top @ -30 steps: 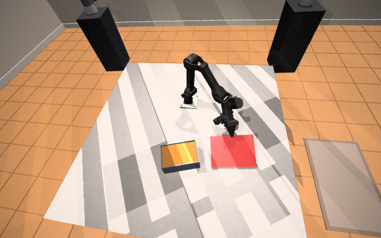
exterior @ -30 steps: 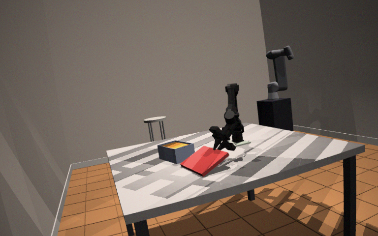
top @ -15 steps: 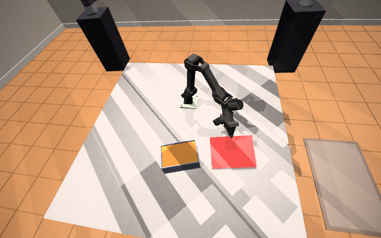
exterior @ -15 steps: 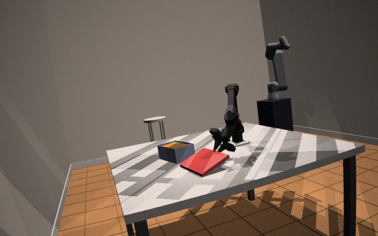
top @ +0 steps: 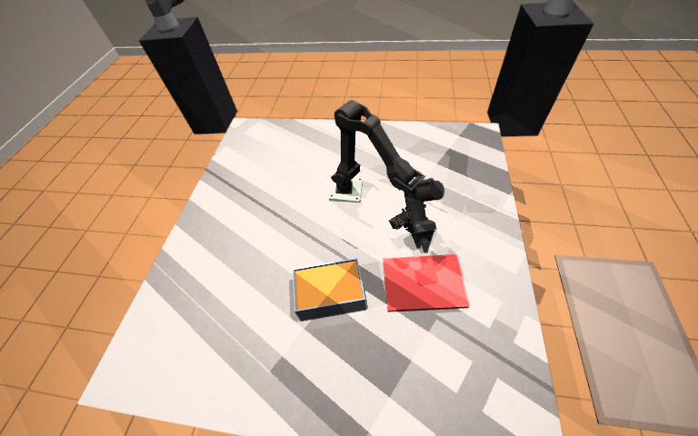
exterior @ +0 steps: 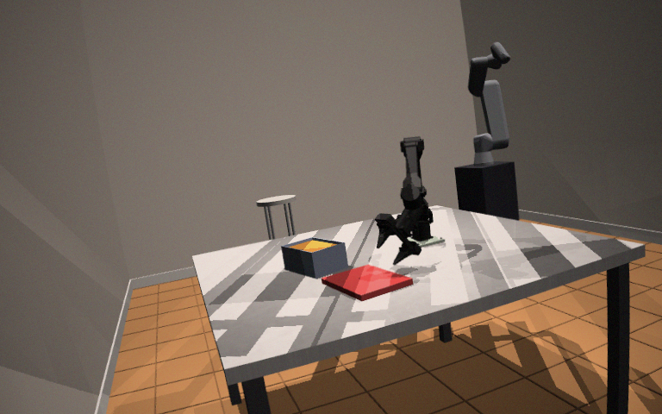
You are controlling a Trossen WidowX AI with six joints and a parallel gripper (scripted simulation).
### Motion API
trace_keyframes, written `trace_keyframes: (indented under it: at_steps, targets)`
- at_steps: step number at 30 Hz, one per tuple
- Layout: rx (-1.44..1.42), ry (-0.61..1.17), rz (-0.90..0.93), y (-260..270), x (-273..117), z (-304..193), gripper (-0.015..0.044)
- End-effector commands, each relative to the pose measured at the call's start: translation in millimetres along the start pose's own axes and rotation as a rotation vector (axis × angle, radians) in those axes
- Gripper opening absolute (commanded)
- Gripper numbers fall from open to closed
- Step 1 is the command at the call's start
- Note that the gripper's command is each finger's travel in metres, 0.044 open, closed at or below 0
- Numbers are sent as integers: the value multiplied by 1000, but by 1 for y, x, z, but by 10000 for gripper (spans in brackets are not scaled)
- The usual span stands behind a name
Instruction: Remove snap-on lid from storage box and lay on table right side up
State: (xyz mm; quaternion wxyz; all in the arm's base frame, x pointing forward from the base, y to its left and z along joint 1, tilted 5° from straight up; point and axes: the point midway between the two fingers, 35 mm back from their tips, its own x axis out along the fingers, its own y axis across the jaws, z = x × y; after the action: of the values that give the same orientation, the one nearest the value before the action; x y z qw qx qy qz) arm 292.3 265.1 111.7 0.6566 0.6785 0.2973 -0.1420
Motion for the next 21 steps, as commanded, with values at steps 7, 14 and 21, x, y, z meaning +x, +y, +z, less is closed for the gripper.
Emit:
trace_keyframes:
  at_steps: [7,14,21]
  targets:
    - [-3,-6,-9,-17,-15,2,440]
    - [-3,-6,-11,-26,-25,2,440]
    - [-3,-6,-12,-35,-36,2,440]
